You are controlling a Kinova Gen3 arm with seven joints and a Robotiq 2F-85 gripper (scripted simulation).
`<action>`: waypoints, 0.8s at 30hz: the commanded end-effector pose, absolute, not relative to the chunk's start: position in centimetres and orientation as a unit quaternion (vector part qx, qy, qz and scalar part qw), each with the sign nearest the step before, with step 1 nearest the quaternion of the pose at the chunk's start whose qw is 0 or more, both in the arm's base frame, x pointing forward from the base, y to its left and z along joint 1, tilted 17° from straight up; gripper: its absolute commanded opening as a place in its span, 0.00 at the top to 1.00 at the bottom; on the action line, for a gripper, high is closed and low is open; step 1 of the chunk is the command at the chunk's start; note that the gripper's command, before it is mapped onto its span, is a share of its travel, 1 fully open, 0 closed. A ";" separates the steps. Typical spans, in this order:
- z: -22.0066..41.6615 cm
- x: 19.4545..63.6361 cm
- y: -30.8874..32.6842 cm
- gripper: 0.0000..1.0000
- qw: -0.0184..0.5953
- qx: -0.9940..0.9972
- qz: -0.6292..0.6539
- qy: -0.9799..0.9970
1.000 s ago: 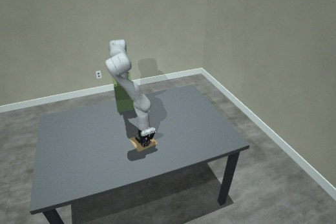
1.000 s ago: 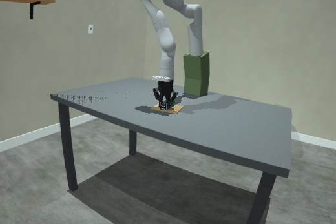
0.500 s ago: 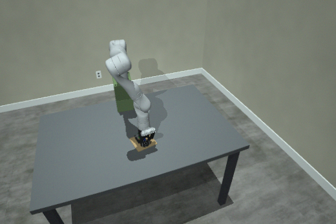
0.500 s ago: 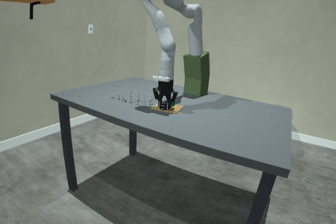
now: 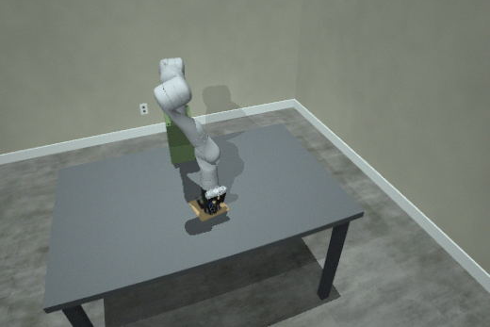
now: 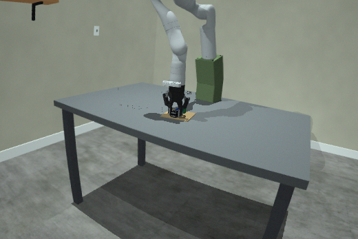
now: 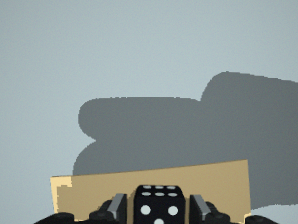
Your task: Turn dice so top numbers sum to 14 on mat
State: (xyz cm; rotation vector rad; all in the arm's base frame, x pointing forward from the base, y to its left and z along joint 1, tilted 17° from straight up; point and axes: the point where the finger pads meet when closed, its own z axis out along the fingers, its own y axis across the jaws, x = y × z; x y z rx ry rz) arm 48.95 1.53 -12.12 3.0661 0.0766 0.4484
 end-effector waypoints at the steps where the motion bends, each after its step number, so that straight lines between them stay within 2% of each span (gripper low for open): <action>1: -11.7 48.9 1.5 0.54 0.021 0.989 0.146 0.025; 24: -3.8 46.6 1.8 0.54 0.021 0.989 0.146 0.025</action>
